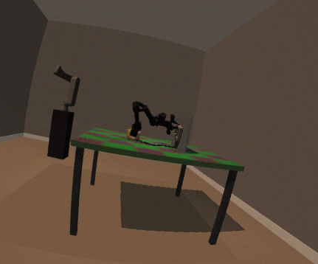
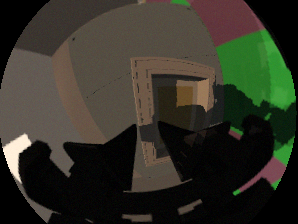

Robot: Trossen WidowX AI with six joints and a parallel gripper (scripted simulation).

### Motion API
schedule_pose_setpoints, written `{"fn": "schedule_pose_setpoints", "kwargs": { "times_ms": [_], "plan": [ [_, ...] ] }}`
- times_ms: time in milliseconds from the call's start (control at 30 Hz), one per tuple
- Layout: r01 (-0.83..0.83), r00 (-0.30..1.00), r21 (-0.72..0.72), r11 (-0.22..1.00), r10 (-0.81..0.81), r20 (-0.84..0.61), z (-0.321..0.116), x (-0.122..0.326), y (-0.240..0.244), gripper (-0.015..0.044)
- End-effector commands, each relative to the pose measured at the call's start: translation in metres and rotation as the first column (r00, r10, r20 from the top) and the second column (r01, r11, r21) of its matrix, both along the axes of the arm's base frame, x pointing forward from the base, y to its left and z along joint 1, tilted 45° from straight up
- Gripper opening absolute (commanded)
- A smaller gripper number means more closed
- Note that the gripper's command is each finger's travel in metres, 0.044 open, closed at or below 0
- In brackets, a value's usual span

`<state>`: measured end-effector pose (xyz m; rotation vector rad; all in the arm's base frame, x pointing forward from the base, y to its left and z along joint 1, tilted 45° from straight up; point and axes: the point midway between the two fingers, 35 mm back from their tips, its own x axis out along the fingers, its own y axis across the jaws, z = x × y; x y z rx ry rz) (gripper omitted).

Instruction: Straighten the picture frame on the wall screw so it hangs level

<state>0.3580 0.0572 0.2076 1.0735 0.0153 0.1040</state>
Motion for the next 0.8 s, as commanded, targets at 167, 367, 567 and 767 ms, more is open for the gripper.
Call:
{"fn": "schedule_pose_setpoints", "kwargs": {
  "times_ms": [167,367,567,767],
  "plan": [
    [-0.002,1.0,0.0,1.0,0.002,0.002,0.0005,0.0002,0.0001,0.0062],
    [-0.002,1.0,0.0,1.0,0.002,0.002,0.0005,0.0002,0.0001,0.0],
    [-0.002,1.0,0.0,1.0,0.002,0.002,0.001,0.0001,0.0005,0.0],
    [-0.002,1.0,0.0,1.0,0.002,0.002,0.0025,-0.0001,0.0015,0.0]
  ]
}}
